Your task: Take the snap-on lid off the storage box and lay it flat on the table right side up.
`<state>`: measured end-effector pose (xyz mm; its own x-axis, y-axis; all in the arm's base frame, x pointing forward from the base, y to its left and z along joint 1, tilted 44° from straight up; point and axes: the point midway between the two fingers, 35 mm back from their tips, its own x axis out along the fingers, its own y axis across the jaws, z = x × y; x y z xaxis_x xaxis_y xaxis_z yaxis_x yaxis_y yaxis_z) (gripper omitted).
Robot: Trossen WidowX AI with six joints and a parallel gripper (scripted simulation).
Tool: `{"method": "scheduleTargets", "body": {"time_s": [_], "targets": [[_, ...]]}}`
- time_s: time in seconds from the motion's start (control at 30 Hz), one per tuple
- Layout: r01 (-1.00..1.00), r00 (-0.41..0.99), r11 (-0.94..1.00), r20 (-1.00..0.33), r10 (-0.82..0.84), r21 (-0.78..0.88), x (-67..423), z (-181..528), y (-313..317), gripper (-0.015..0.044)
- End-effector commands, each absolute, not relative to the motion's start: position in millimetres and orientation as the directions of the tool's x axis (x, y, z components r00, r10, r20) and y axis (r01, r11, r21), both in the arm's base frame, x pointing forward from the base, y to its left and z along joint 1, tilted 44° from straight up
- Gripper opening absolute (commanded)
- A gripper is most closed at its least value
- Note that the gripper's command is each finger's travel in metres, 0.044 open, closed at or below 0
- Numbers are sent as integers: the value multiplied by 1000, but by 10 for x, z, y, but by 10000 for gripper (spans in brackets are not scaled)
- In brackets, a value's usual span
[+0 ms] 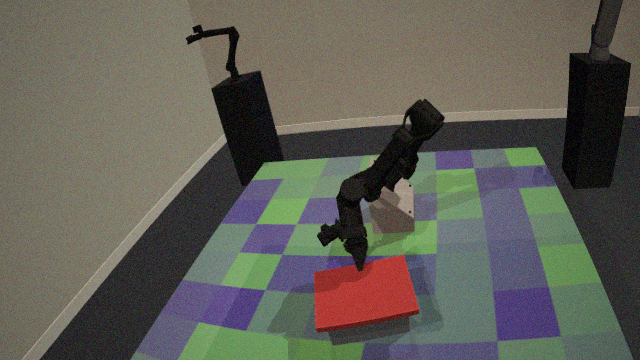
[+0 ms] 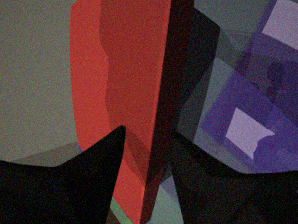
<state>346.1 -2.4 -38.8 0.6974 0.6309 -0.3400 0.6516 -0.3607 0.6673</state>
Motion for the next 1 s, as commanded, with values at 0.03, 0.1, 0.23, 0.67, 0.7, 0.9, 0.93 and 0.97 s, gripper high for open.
{"method": "scheduleTargets", "body": {"time_s": [0.03,0.1,0.23,0.67,0.7,0.9,0.93,0.97], "targets": [[646,701,-363,-334,630,671,3459,-362,-57,0],[646,701,-363,-334,630,671,3459,-359,-59,0],[646,701,-363,-334,630,671,3458,-353,-65,0],[646,701,-363,-334,630,671,3454,-335,-85,0],[646,701,-363,-334,630,671,3454,-334,-86,0],[646,701,-363,-334,630,671,3454,-326,-95,0],[646,701,-363,-334,630,671,3454,-324,-97,0],[646,701,-363,-334,630,671,3454,-323,-98,0]]}}
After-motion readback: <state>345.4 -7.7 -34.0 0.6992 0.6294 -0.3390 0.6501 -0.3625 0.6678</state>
